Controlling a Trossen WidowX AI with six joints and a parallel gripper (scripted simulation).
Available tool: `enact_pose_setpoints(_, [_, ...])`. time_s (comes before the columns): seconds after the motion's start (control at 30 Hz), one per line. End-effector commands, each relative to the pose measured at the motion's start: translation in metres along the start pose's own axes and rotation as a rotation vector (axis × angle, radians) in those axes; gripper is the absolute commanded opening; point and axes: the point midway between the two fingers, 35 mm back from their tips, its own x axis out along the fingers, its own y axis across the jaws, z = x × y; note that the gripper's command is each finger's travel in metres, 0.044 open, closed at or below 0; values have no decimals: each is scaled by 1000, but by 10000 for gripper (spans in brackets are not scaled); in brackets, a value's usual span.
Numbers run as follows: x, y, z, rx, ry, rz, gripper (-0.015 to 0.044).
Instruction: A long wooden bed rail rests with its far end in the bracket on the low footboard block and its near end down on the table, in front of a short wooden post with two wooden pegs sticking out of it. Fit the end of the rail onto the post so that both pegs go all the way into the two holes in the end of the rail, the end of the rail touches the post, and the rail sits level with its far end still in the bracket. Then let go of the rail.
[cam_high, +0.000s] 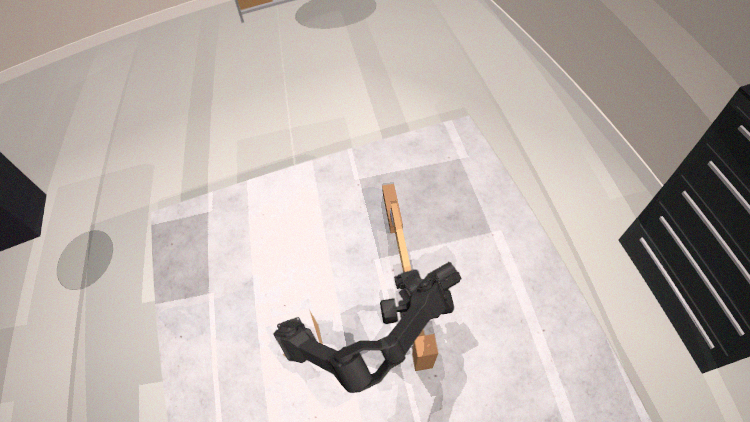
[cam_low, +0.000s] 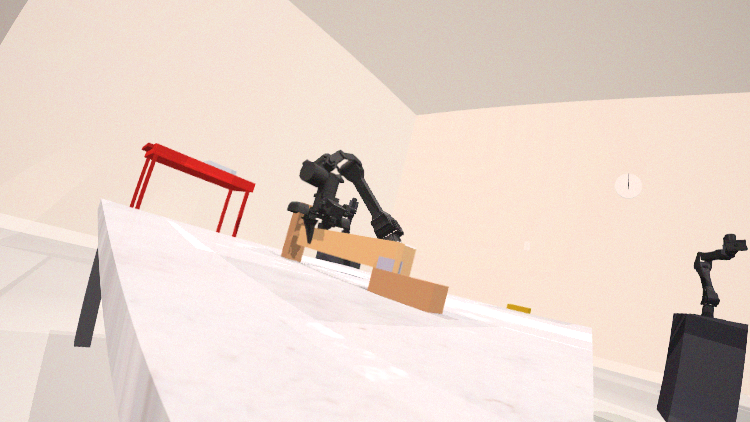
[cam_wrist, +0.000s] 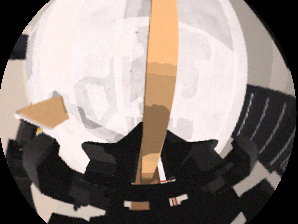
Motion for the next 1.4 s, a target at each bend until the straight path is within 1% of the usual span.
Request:
enact_pose_setpoints(0.0, [-2, -1, -3, 0, 3, -6, 0])
enact_pose_setpoints(0.1, [-2, -1, -4, 0, 3, -6, 0])
enact_pose_setpoints(0.67, [0, 0, -1, 0, 0, 0, 440])
enact_pose_setpoints(0.8, [-2, 0, 1, 0, 0, 0, 440])
enact_pose_setpoints(0.9, [-24, 0, 23, 0, -1, -5, 440])
enact_pose_setpoints(0.97, [-30, 0, 29, 0, 0, -6, 440])
enact_pose_setpoints(1.37, [-30, 0, 29, 0, 0, -6, 440])
